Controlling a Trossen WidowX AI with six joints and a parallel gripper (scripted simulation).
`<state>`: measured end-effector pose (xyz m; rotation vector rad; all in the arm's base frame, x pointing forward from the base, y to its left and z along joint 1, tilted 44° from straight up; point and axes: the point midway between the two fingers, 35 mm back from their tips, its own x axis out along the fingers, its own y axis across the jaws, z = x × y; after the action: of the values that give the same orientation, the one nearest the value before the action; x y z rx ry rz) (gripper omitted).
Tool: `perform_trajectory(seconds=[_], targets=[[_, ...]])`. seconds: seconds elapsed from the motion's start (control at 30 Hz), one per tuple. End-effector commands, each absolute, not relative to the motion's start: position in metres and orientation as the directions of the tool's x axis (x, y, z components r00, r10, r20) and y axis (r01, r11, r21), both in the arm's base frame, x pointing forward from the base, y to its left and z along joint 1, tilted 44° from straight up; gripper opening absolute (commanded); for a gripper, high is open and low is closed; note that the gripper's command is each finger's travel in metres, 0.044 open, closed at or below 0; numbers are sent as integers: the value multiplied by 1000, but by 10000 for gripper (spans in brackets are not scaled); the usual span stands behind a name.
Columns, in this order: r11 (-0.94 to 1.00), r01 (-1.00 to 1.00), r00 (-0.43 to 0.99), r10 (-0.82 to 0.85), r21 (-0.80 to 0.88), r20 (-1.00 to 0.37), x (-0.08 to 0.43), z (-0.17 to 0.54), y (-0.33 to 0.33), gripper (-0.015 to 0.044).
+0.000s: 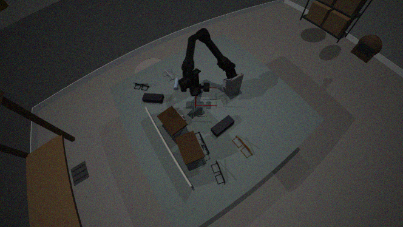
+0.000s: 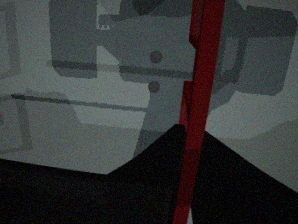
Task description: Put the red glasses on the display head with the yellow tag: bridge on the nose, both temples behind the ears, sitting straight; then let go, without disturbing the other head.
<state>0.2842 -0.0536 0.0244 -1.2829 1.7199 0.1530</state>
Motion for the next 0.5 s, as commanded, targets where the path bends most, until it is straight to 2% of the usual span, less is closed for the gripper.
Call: perform_trajectory(seconds=[0.0, 0.47], targets=[[437, -803, -1, -682, -406, -731, 283, 21, -57, 0], [436, -803, -1, -682, -406, -731, 283, 11, -66, 0]])
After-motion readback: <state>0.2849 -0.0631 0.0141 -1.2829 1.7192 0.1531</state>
